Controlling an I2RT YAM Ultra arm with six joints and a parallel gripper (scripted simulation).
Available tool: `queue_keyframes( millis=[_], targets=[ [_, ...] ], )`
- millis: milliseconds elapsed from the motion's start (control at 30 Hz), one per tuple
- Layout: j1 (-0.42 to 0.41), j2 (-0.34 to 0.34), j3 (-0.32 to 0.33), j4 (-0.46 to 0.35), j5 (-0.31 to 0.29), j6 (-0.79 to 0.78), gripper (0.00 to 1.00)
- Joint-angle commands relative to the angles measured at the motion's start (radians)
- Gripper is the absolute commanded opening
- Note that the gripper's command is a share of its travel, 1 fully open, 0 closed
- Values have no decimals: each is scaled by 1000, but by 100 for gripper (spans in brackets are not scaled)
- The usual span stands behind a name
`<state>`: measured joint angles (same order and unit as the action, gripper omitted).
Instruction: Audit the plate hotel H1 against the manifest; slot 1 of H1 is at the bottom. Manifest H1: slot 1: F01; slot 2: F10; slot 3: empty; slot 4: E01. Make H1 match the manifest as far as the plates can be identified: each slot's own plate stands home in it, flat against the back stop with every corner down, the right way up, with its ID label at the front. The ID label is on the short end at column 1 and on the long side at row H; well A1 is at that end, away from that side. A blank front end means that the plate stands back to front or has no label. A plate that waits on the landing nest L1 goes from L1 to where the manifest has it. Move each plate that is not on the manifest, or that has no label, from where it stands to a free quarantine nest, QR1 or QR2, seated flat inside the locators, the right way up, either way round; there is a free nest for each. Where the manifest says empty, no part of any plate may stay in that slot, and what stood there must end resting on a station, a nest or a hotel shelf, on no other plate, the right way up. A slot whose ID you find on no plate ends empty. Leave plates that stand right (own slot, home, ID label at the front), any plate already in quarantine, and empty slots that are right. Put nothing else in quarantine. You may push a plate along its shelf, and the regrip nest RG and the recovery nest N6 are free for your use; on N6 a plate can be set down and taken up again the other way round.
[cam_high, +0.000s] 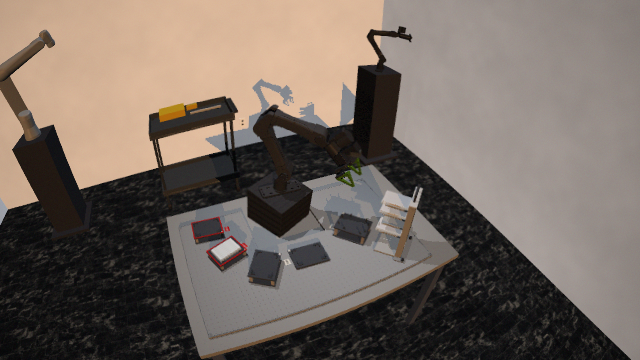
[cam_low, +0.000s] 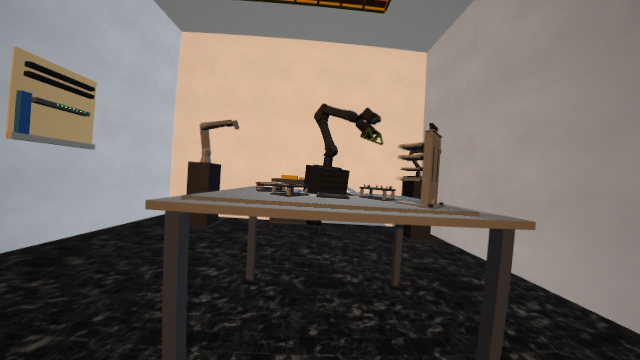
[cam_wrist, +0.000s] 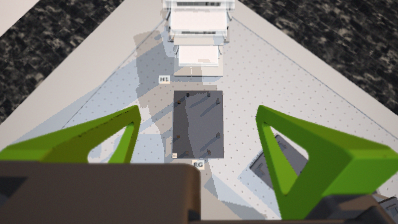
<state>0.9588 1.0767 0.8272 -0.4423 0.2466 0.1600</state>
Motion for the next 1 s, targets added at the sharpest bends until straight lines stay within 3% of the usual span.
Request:
queue_keyframes(
  millis=[0,633,967],
  targets=[
    [1,-5,14,4,2,1,100],
    [1,-5,14,4,2,1,100],
    [-20,59,23,62,-14,-13,100]
  ],
)
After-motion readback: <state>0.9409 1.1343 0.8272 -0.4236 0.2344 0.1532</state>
